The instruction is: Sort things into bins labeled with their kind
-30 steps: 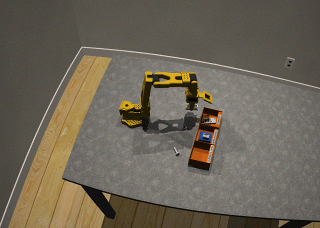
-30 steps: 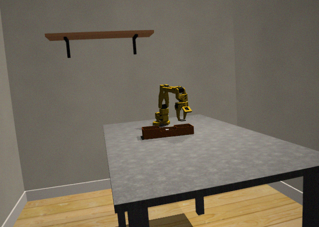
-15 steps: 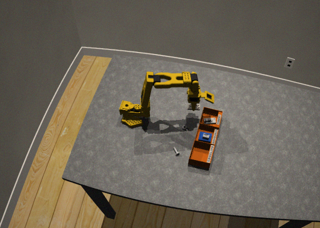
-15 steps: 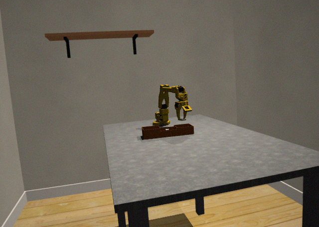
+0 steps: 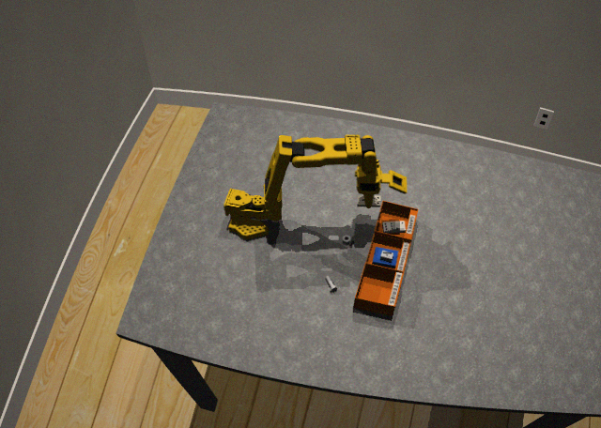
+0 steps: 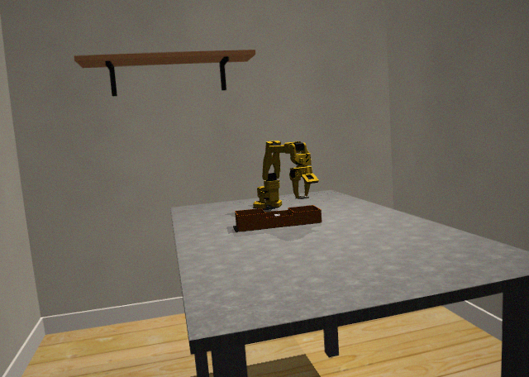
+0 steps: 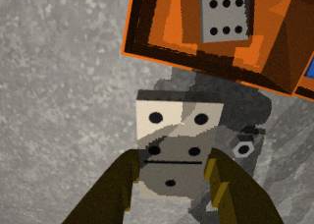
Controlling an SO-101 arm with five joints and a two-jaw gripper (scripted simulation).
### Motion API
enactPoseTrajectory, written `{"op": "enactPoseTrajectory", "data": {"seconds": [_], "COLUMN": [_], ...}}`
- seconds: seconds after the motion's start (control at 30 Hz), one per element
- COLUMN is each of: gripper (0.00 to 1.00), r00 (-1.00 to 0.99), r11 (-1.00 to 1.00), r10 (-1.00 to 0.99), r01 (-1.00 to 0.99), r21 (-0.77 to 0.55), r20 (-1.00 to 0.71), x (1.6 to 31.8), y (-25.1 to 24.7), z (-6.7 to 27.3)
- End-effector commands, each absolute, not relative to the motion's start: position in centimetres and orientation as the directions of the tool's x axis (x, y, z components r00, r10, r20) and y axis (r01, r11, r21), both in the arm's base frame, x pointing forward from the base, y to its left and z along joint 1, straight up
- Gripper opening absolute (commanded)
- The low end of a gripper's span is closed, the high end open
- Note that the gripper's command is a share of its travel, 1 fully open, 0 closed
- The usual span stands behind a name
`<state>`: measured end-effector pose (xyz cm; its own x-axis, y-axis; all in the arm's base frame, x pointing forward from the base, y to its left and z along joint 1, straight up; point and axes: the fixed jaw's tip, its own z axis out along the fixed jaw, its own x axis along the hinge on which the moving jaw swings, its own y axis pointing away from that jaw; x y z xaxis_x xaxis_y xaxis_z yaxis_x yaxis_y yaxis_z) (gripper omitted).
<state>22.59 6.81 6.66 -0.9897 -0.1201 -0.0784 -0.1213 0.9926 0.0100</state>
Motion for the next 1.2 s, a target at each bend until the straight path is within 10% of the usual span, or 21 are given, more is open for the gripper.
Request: {"op": "enactPoseTrajectory", "data": {"seconds": [0.0, 1.17], "gripper": [0.0, 0.0], "r00": [-0.985, -0.973], "r11": [0.992, 0.992], "r10": [-0.119, -0.123], "r01": [-0.121, -0.128], "r21": [0.016, 0.015], "r20": [-0.124, -0.194], "x": [23.4, 25.8], "y": [6.7, 6.1], "z": [7.7, 8.2]}}
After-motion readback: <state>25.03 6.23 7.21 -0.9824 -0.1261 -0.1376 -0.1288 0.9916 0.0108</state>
